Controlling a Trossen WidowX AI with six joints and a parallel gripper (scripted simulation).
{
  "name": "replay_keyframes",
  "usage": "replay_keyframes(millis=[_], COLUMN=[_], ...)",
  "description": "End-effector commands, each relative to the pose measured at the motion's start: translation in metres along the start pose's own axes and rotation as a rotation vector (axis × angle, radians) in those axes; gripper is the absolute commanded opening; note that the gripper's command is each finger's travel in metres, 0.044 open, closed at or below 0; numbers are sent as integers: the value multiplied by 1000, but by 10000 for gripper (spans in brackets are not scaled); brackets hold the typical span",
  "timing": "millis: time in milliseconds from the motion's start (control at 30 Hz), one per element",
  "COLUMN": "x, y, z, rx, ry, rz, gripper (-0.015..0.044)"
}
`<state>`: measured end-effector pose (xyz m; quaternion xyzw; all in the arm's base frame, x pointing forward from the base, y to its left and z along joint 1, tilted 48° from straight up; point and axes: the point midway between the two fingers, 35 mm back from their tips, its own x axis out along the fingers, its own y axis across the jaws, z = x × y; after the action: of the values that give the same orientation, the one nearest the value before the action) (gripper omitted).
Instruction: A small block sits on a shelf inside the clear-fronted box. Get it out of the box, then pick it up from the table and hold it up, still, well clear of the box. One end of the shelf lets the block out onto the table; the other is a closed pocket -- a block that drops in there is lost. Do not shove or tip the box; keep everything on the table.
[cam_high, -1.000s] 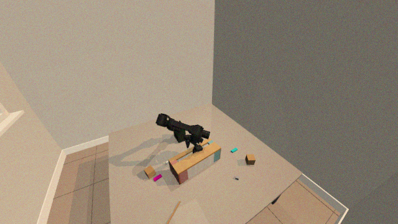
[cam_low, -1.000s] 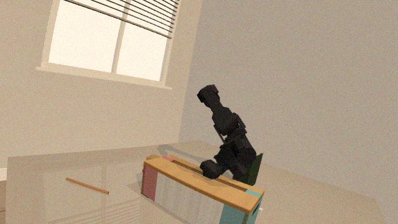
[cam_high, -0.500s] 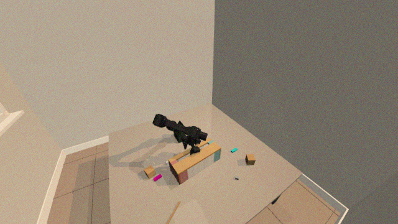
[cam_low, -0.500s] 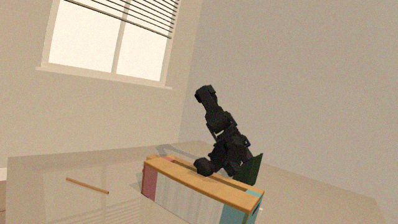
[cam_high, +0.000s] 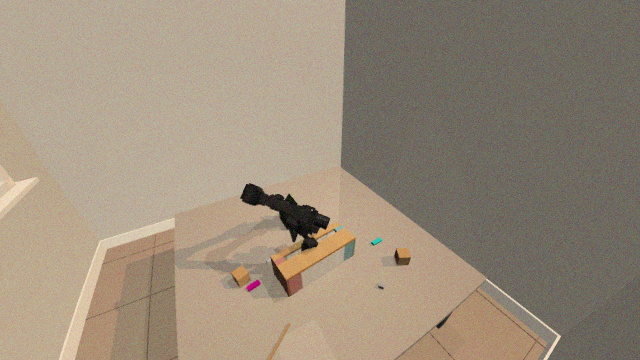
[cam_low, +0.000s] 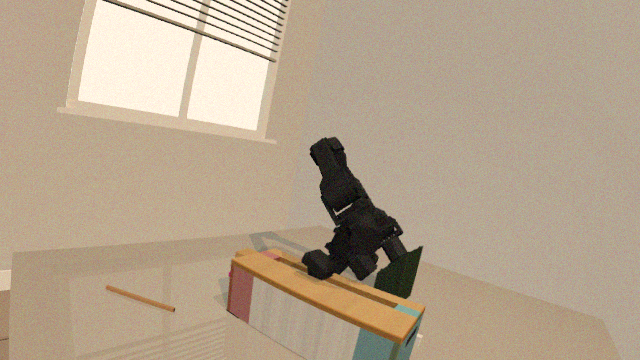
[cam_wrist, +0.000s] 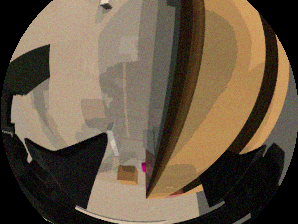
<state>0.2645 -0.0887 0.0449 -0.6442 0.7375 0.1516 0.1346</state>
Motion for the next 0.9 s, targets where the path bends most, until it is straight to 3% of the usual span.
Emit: replay_keyframes(millis=[0, 867], x=[0, 3], y=[0, -1], z=[-1, -8], rx=[-1, -1], ry=[3, 3], rz=[-3, -3], gripper=[400, 400])
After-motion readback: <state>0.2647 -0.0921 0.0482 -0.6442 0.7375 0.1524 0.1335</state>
